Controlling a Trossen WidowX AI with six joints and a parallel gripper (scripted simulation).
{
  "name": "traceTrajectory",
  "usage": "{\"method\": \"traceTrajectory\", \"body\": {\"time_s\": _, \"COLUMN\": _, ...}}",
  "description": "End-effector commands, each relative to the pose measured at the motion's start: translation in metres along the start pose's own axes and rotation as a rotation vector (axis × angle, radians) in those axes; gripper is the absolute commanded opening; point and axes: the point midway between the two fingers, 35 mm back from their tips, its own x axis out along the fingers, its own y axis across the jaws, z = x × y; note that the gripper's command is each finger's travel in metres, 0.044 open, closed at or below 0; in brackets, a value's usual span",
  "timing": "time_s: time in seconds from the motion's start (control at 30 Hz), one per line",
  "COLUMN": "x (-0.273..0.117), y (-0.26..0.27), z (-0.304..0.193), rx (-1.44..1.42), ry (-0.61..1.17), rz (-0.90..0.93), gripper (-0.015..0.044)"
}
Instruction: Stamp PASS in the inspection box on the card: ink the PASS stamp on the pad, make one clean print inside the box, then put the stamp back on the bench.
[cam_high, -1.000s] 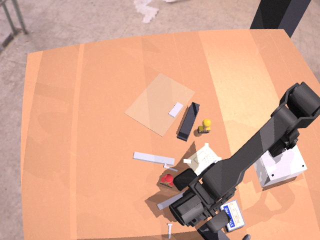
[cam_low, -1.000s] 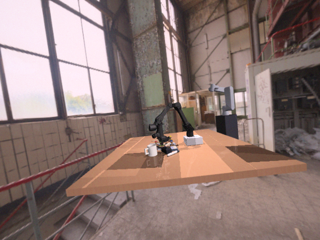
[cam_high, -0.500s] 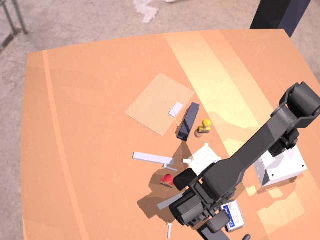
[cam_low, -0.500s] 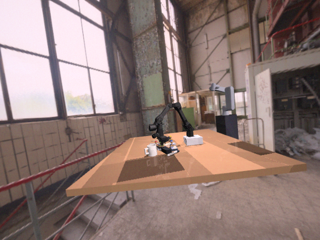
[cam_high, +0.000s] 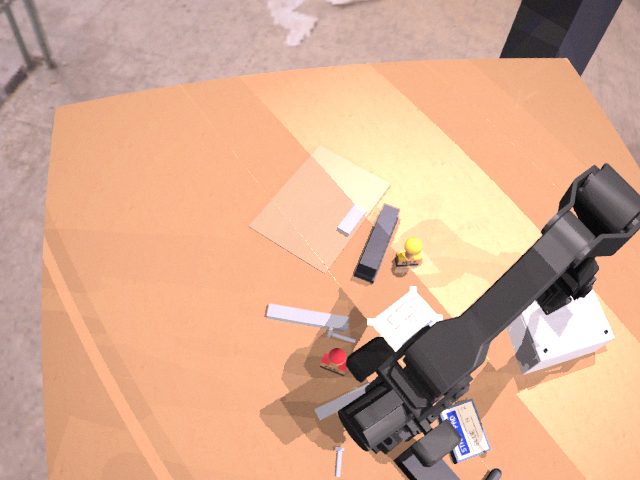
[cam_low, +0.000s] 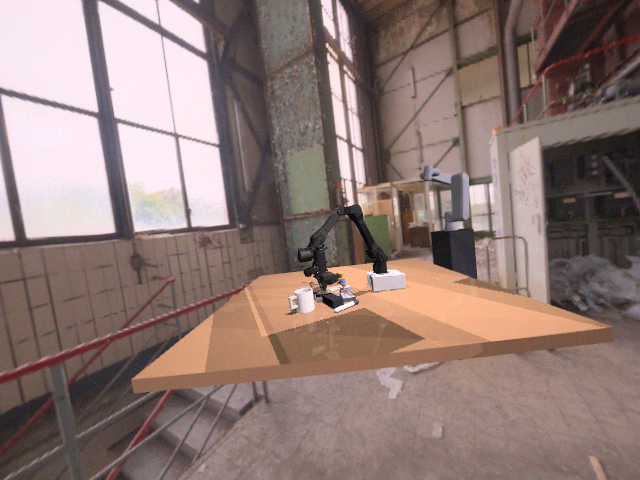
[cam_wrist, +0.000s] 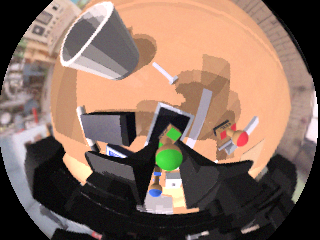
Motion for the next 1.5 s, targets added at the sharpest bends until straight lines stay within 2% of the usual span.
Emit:
{"method": "traceTrajectory", "body": {"time_s": 0.0, "x": 0.003, "y": 0.000, "z": 0.001, "rx": -0.001, "ry": 0.000, "rz": 0.000, "gripper": 0.0000}}
{"method": "traceTrajectory", "body": {"time_s": 1.47, "x": -0.010, "y": 0.000, "z": 0.001, "rx": -0.001, "ry": 0.000, "rz": 0.000, "gripper": 0.0000}}
